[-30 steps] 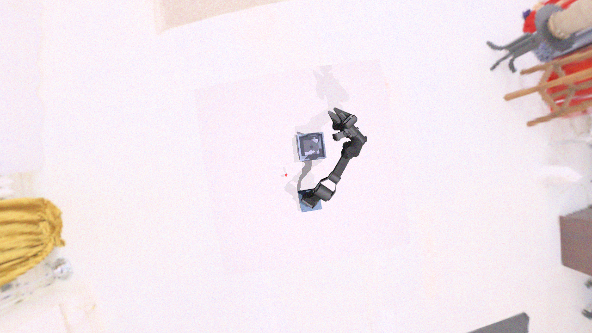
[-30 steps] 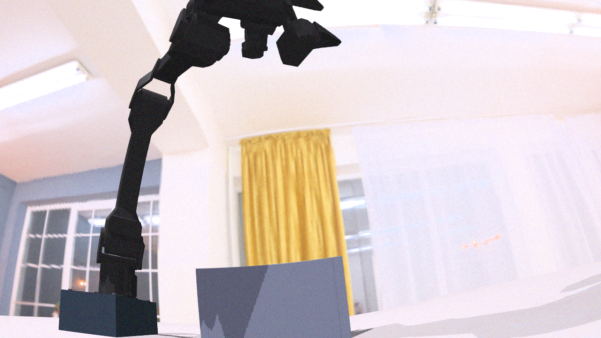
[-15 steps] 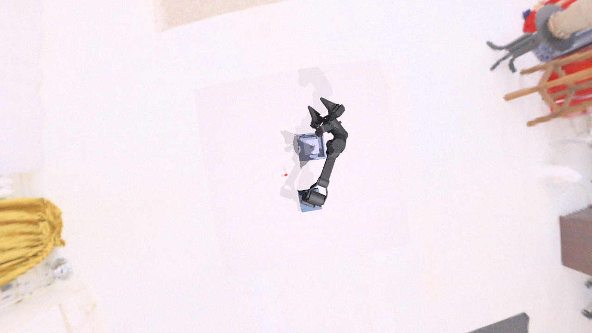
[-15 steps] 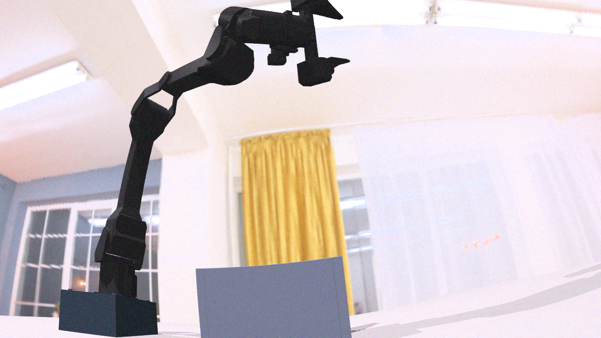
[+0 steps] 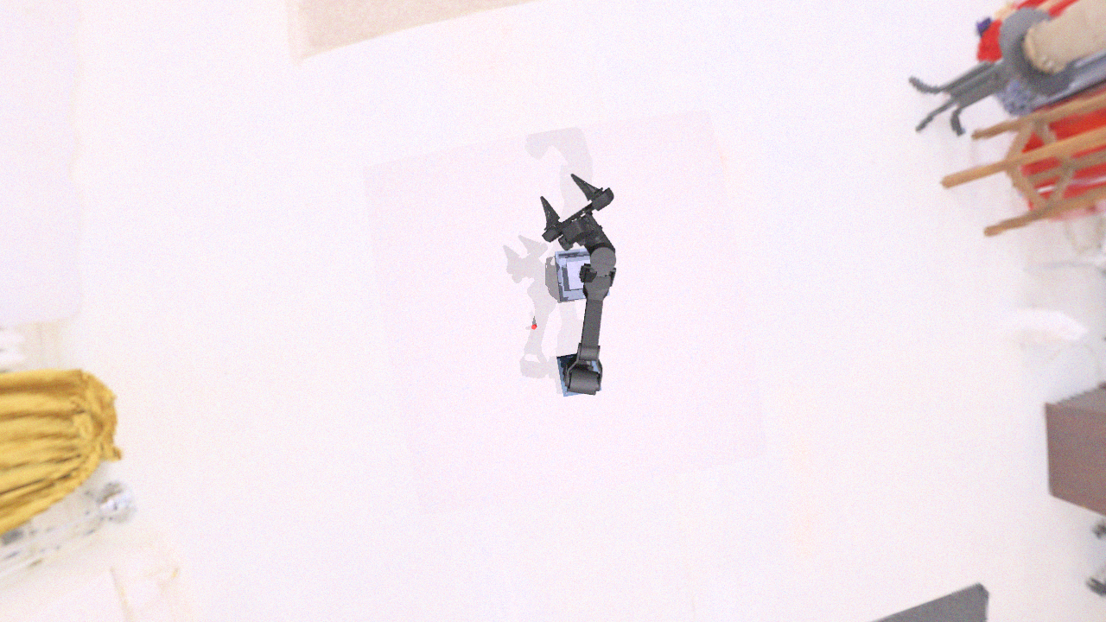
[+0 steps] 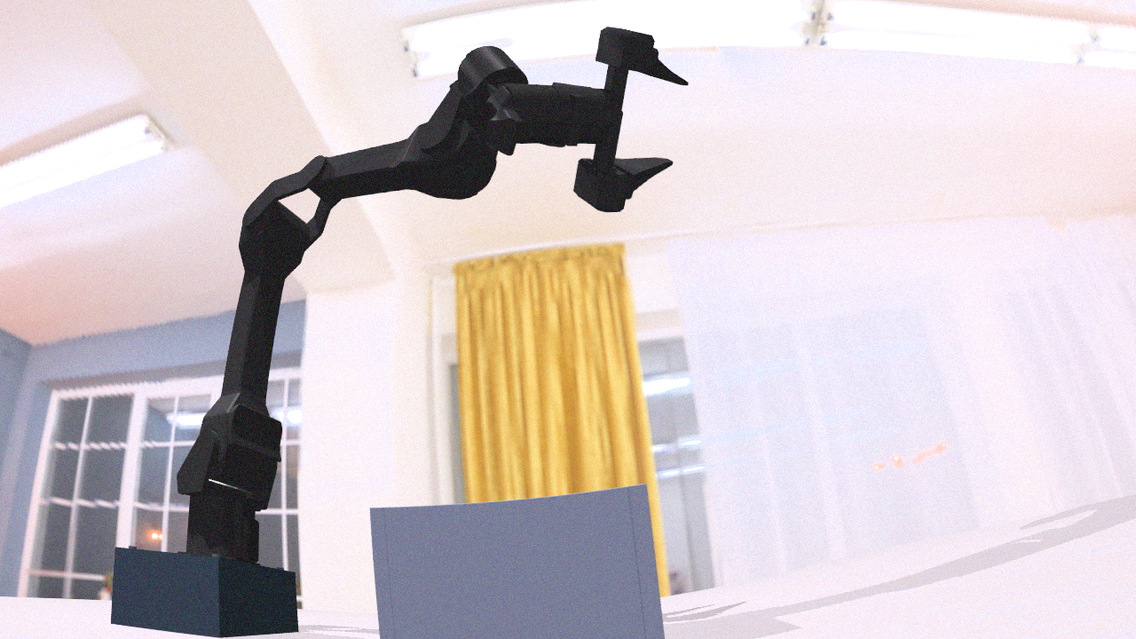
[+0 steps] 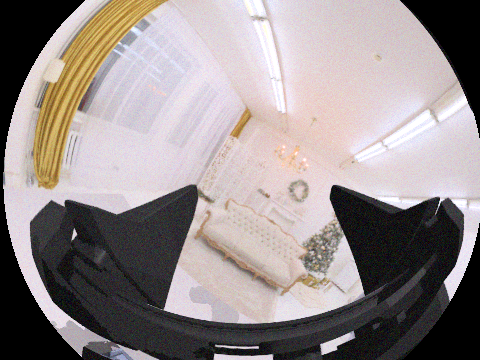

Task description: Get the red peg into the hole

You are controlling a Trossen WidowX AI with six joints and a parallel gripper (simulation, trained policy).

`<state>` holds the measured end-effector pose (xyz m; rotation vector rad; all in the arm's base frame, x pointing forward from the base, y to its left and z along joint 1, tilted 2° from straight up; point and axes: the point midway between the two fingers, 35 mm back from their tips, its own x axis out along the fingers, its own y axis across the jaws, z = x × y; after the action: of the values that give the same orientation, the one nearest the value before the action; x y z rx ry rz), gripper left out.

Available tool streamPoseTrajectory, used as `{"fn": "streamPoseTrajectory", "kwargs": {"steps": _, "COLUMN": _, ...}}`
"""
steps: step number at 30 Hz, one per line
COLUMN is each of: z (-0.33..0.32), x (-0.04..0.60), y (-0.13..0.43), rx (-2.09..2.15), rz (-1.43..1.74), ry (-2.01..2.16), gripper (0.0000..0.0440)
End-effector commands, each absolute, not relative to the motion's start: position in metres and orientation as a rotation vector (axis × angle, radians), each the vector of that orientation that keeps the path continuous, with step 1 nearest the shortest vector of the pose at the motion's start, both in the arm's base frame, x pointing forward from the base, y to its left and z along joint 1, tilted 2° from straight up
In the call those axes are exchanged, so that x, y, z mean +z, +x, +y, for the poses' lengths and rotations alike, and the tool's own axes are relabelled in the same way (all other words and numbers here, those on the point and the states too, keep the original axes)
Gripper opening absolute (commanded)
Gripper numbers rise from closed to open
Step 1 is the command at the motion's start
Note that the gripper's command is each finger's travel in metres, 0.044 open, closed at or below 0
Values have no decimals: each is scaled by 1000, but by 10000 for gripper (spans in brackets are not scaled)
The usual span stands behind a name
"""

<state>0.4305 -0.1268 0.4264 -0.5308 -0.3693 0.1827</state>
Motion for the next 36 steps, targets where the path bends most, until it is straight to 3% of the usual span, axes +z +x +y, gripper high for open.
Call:
{"fn": "streamPoseTrajectory", "kwargs": {"steps": 1, "z": -109, "x": 417, "y": 438, "rx": 185, "rz": -304, "ry": -397, "gripper": 440}}
{"fn": "streamPoseTrajectory", "kwargs": {"steps": 19, "z": -22, "x": 354, "y": 443, "rx": 175, "rz": 66, "ry": 80, "gripper": 440}}
{"fn": "streamPoseTrajectory", "kwargs": {"steps": 36, "z": 48, "x": 255, "y": 396, "rx": 67, "rz": 538, "ry": 370, "gripper": 440}}
